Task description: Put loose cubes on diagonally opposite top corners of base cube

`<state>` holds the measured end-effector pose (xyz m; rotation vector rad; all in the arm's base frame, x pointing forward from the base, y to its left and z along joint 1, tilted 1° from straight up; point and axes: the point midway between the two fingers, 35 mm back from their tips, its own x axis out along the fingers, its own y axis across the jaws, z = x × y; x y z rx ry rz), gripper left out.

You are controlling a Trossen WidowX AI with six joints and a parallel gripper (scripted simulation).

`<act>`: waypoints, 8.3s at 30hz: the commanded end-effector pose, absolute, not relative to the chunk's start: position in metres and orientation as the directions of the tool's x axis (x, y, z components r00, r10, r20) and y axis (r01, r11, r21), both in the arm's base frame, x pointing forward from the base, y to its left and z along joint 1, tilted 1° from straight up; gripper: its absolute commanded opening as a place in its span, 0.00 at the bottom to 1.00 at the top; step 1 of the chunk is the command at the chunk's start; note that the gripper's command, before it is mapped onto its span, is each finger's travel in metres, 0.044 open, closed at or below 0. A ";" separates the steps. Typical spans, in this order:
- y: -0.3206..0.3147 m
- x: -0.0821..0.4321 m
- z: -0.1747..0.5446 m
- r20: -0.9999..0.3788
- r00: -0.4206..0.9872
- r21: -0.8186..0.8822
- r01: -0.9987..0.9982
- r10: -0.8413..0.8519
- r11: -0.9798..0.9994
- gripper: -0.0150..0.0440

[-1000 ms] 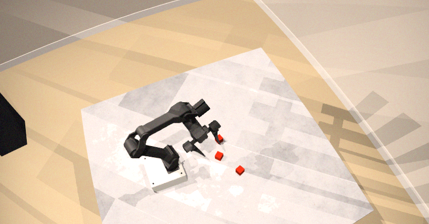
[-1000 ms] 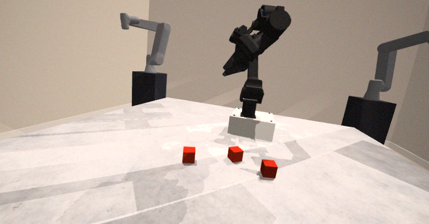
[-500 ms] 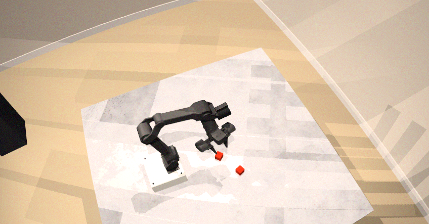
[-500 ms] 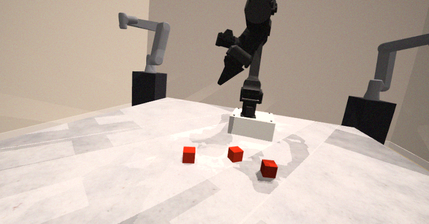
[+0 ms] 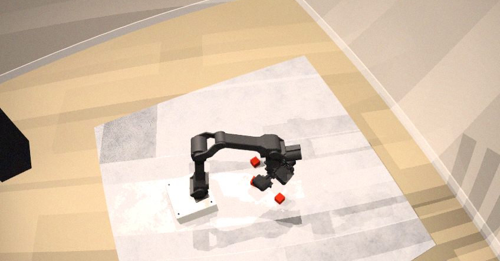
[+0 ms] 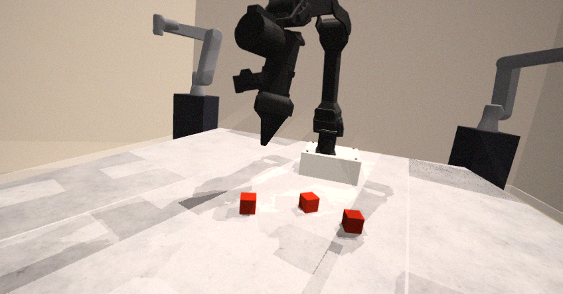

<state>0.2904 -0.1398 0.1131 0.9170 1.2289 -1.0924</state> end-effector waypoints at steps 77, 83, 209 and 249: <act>-0.165 0.309 0.036 -1.000 0.010 0.004 0.960 -0.018 0.281 0.43; -0.164 0.308 0.055 -1.000 0.010 0.005 0.960 -0.018 0.281 0.43; 0.069 0.286 0.012 -1.000 0.008 0.005 0.599 0.000 0.801 0.43; 0.068 0.286 0.043 -1.000 0.010 0.003 0.596 -0.003 0.803 0.60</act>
